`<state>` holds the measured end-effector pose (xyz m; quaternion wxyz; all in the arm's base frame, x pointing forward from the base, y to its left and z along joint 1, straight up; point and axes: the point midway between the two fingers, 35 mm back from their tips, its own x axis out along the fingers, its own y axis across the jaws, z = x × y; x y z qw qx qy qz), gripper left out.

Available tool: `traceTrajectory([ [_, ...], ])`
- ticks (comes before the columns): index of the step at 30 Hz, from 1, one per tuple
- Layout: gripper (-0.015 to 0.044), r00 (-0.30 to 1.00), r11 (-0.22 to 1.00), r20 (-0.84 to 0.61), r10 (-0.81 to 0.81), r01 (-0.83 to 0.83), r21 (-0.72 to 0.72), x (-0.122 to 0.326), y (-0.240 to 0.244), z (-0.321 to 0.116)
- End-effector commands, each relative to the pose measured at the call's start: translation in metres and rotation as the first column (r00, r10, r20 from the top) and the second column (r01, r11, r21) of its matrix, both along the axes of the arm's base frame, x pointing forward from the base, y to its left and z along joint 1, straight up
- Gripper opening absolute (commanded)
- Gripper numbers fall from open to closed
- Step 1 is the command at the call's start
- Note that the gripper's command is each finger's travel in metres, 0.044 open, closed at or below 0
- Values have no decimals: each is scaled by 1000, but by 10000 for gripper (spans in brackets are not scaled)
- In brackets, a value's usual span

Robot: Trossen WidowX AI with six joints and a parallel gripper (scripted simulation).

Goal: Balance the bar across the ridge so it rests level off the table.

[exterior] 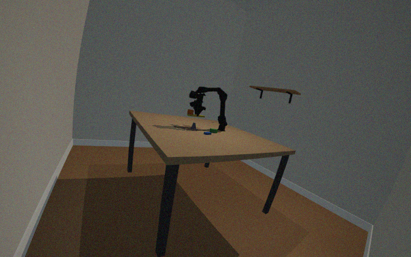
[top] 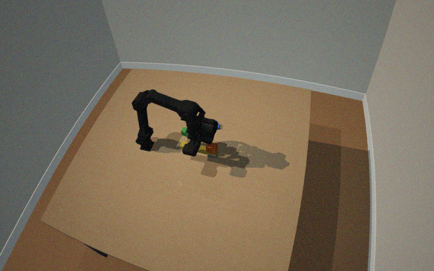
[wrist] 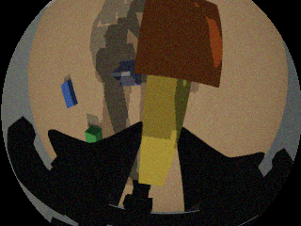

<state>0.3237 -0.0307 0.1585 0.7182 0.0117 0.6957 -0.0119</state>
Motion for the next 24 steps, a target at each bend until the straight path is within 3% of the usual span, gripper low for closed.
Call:
traceTrajectory([
  [1, 0, 1000, 1000, 3, 24, -24, -2, 5, 16, 1],
  [13, 0, 995, 995, 4, 100, -100, 0, 15, 59, 1],
  [24, 0, 995, 995, 4, 104, -104, 1, 17, 62, -11],
])
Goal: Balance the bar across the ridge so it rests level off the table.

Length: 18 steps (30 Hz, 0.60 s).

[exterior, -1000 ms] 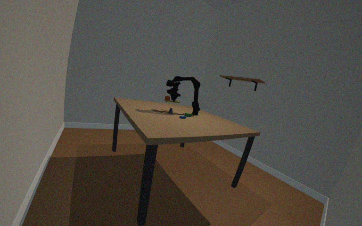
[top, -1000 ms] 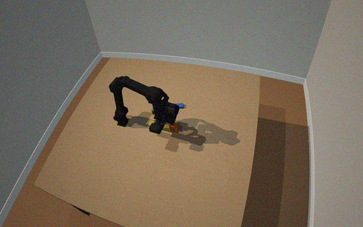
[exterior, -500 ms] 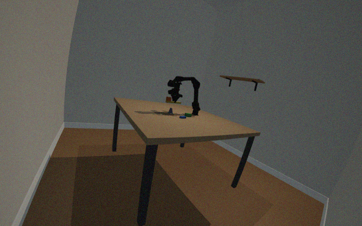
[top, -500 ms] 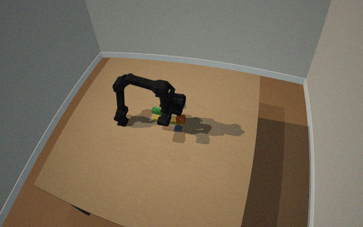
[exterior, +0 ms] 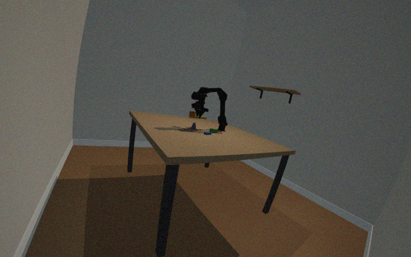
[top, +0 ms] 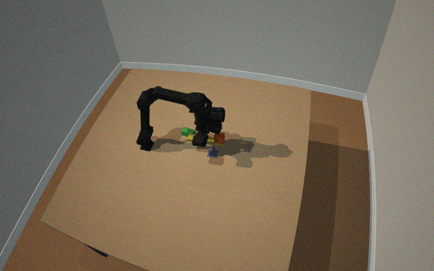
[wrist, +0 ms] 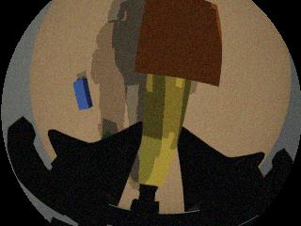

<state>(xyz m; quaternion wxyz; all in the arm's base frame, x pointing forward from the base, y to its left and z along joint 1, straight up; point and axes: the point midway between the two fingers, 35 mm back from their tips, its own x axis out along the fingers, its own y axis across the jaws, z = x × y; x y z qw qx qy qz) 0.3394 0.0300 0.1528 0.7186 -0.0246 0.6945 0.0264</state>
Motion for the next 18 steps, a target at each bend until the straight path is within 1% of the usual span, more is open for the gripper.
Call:
traceTrajectory([
  [1, 0, 1000, 1000, 1, -2, 2, 0, 1, 2, -6],
  [18, 0, 1000, 1000, 1, -1, 1, -1, 1, 0, -34],
])
